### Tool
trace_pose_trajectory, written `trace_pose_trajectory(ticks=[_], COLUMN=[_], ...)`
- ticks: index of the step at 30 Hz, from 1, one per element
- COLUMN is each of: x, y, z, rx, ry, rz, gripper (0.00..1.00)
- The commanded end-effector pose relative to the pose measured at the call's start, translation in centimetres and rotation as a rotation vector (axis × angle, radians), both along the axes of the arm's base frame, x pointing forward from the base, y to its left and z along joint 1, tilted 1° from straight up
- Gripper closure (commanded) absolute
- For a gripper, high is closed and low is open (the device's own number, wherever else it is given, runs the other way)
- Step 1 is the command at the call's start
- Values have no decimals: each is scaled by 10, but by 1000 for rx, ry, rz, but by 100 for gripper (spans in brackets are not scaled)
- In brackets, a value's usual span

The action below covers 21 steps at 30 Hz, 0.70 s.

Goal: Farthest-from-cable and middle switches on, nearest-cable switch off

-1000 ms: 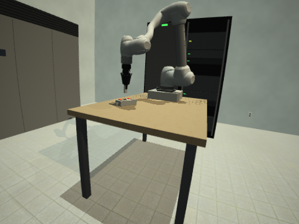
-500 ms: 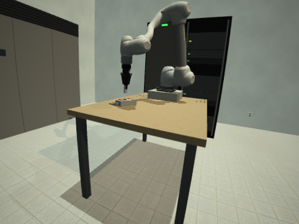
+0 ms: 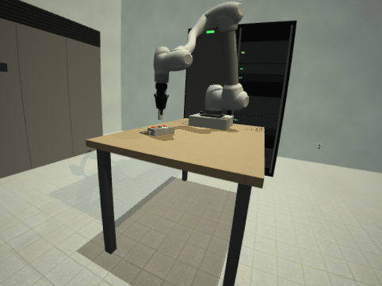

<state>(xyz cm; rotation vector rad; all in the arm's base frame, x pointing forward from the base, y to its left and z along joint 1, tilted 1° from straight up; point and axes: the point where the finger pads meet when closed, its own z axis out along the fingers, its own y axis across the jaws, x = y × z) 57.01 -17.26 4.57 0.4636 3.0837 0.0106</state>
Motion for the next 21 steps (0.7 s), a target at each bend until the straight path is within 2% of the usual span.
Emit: trace_pose_trajectory(ticks=[1, 21], x=[0, 0], y=[0, 0], z=[-3, -26], rx=[0, 0], ry=[0, 0], rz=[0, 0], gripper=[100, 100])
